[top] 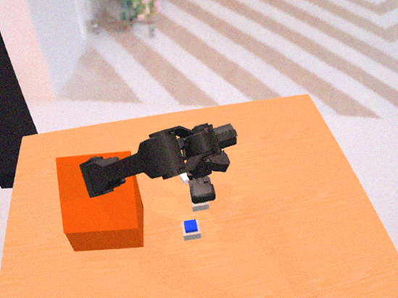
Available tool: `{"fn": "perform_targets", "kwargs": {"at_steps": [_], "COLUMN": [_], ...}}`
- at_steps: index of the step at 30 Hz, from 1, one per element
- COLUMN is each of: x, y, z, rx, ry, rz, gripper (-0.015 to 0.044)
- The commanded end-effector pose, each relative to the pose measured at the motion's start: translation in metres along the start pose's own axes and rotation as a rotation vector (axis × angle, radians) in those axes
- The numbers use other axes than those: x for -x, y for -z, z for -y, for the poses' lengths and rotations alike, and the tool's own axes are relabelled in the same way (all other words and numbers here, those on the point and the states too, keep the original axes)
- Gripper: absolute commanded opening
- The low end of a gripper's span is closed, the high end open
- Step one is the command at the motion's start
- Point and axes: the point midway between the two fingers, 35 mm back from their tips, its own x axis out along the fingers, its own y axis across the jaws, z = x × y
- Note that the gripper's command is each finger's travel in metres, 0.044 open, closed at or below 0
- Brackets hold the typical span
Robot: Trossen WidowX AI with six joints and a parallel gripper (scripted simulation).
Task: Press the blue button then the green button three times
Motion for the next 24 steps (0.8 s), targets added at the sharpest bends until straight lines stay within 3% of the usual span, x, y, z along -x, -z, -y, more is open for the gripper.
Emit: {"fn": "perform_targets", "kwargs": {"at_steps": [1, 24], "x": [-0.007, -0.025], "y": [0.001, 0.002], "z": [-0.001, 0.0], "rx": [0.007, 0.007], "ry": [0.0, 0.003], "rz": [-0.002, -0.003], "gripper": [0.002, 0.002]}}
